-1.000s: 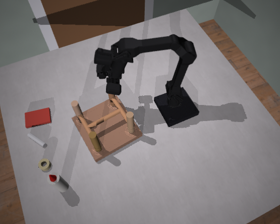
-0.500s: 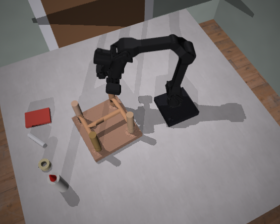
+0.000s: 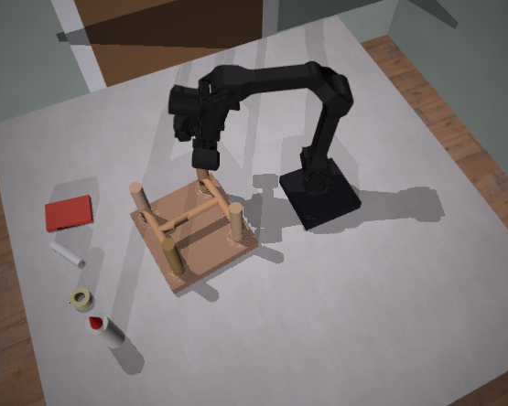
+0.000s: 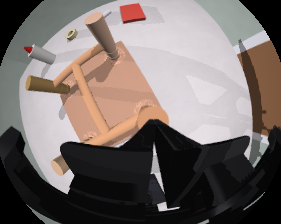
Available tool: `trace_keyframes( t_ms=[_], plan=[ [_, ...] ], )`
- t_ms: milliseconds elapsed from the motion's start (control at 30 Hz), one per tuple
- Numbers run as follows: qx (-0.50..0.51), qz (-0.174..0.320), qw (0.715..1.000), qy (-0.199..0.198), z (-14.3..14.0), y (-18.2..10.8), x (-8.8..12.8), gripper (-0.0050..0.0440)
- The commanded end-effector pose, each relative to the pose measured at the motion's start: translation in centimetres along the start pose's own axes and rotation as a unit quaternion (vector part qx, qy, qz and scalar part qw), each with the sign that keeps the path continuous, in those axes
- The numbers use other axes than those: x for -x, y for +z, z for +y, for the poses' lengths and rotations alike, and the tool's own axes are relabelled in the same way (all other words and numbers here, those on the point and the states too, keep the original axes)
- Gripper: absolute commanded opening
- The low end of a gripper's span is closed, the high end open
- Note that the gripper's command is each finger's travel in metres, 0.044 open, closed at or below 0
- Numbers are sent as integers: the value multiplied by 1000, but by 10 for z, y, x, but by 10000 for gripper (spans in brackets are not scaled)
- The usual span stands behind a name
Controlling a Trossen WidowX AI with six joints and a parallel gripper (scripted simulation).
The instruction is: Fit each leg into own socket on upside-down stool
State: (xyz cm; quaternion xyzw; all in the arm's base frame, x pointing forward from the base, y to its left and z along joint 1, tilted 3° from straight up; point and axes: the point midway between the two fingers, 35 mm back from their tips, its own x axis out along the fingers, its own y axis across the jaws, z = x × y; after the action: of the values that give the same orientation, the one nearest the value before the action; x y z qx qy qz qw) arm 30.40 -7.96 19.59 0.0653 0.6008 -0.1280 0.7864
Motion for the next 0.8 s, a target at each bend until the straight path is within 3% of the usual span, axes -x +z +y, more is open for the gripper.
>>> trace_keyframes(
  t_ms=[0,333,467,667,733,767],
  plan=[
    [-2,-9,1000,0,0,4,9,0],
    [-3,-17,1000,-1,-1,7,20,0],
    [3,-12,1000,1,2,7,15,0],
    [78,-37,996,33,68,39,8,0],
    [78,-37,996,33,68,39,8,0],
    [100,-44,993,43,88,46,6,0]
  ],
)
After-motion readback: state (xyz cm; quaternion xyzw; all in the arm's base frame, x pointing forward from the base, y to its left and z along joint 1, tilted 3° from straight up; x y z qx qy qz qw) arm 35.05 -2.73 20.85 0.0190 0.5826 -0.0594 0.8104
